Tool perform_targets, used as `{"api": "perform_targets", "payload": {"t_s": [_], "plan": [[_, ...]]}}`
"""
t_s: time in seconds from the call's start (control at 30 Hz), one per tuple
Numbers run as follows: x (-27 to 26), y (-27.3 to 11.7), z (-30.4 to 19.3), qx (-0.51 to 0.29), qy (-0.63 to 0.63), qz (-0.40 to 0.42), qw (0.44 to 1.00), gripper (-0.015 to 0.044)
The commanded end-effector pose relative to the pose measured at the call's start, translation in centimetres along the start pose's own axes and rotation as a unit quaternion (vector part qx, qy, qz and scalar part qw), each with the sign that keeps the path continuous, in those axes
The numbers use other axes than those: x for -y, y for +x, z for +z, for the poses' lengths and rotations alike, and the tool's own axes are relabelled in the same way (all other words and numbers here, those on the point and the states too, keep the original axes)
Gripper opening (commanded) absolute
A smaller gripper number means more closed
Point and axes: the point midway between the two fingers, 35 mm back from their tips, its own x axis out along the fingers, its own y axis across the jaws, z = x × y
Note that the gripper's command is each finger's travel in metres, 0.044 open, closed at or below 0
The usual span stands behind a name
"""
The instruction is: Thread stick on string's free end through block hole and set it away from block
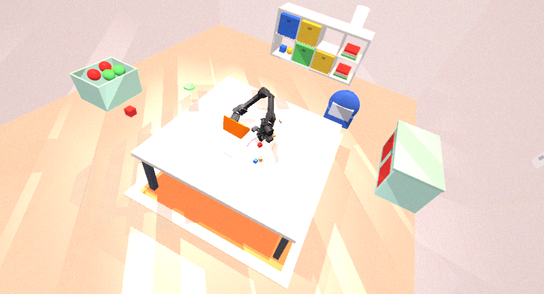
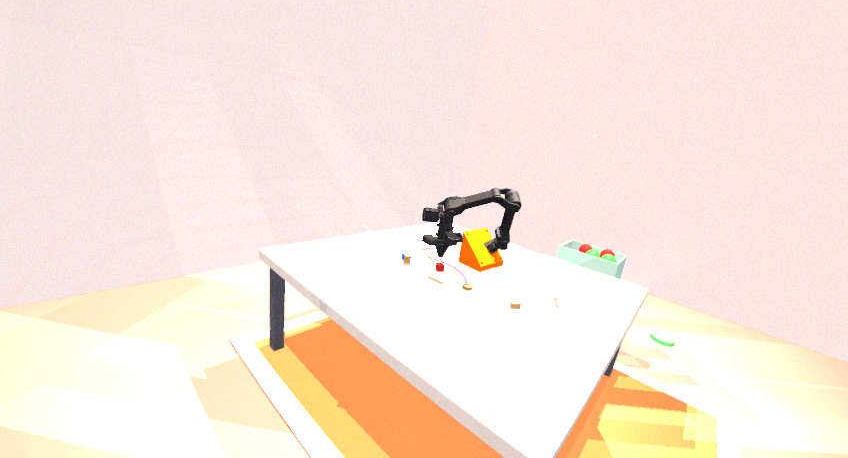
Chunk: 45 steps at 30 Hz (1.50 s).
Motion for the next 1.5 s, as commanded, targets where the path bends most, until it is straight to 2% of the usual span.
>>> {"api": "perform_targets", "payload": {"t_s": [0.0, 0.4, 0.47, 0.63, 0.8, 0.97, 1.47], "plan": [[0.0, 0.0, 0.0, 0.0, 0.0, 0.0, 1.0, 0.0], [0.0, 0.0, 0.0, 0.0, 0.0, 0.0, 1.0, 0.0], [-0.1, 0.0, -0.3, 0.0, 0.037, 0.0, 0.999, 0.0053], [-1.2, -0.1, -2.4, -0.003, 0.303, -0.002, 0.953, 0.0184], [-2.4, -0.2, -4.5, -0.003, 0.555, -0.003, 0.832, 0.0315], [-3.7, -0.2, -6.3, -0.003, 0.763, -0.003, 0.647, 0.044], [-6.2, 0.0, -9.1, -0.002, 0.965, 0.0, 0.263, 0.044]]}}
